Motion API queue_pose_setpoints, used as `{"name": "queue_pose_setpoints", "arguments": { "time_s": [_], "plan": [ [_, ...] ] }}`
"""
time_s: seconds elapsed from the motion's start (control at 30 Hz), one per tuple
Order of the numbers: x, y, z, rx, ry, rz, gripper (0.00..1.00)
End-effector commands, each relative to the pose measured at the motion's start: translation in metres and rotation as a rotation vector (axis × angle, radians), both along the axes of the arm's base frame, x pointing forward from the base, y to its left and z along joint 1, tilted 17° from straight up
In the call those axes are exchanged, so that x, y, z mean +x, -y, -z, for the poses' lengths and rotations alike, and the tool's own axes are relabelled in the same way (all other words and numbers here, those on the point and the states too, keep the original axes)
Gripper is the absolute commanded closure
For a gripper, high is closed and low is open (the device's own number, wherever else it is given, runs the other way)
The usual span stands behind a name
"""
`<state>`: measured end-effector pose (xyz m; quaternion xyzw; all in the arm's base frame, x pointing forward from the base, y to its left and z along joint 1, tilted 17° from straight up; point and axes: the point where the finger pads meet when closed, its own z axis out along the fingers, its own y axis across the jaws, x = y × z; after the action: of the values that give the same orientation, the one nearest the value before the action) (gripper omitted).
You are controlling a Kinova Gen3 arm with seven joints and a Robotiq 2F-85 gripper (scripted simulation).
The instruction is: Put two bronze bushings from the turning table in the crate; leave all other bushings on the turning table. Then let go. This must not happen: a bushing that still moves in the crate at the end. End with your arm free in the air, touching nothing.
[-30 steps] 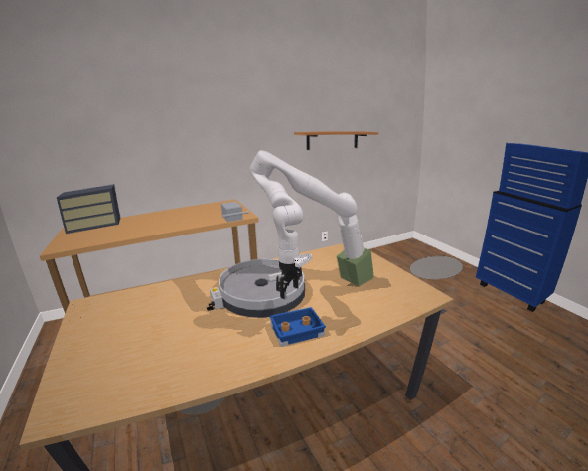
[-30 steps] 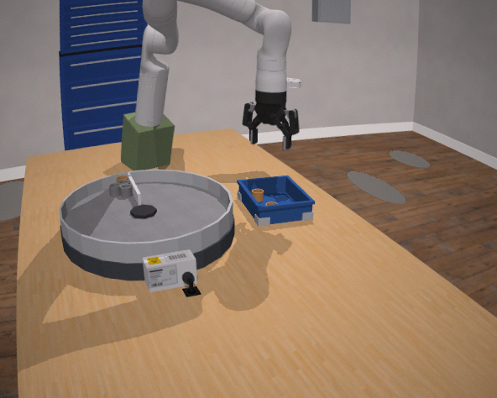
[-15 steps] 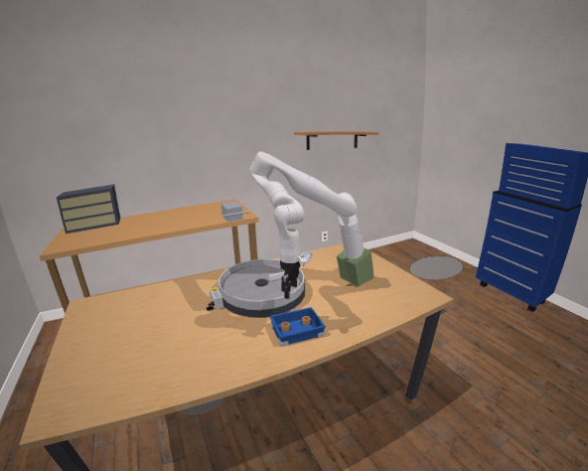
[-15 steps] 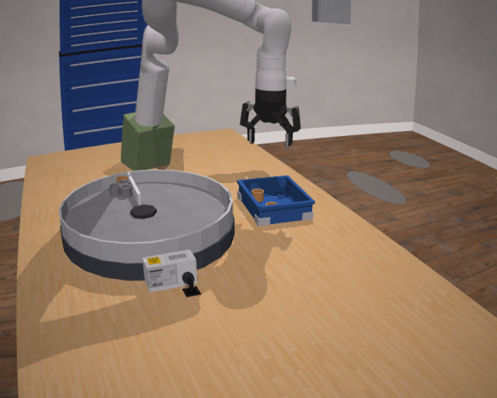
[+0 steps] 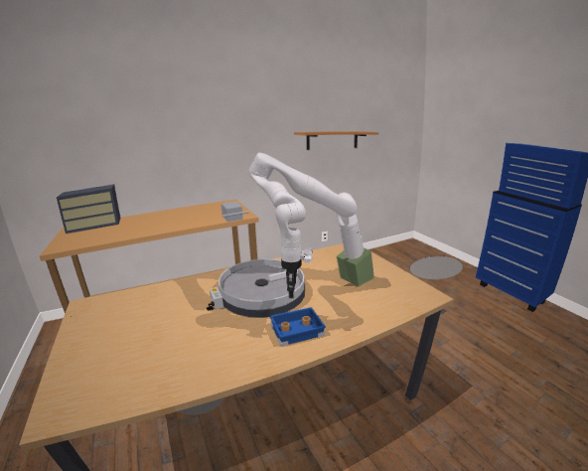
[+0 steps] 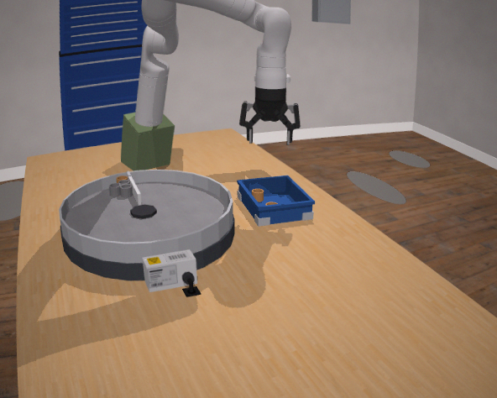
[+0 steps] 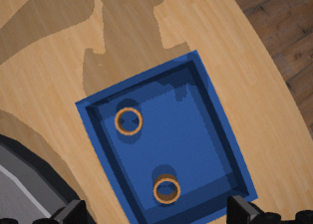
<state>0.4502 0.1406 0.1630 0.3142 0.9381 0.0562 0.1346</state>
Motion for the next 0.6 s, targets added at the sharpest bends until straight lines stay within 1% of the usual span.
{"name": "queue_pose_setpoints", "arguments": {
  "time_s": [0.0,0.27,0.43,0.57],
  "plan": [
    [0.0000,0.0001,0.0004,0.001,-0.002,-0.001,0.00],
    [0.0000,0.0001,0.0004,0.001,-0.002,-0.001,0.00],
    [-0.0043,-0.0018,-0.0013,-0.070,0.003,-0.241,0.00],
    [-0.0043,-0.0018,-0.0013,-0.070,0.003,-0.241,0.00]
  ]
}}
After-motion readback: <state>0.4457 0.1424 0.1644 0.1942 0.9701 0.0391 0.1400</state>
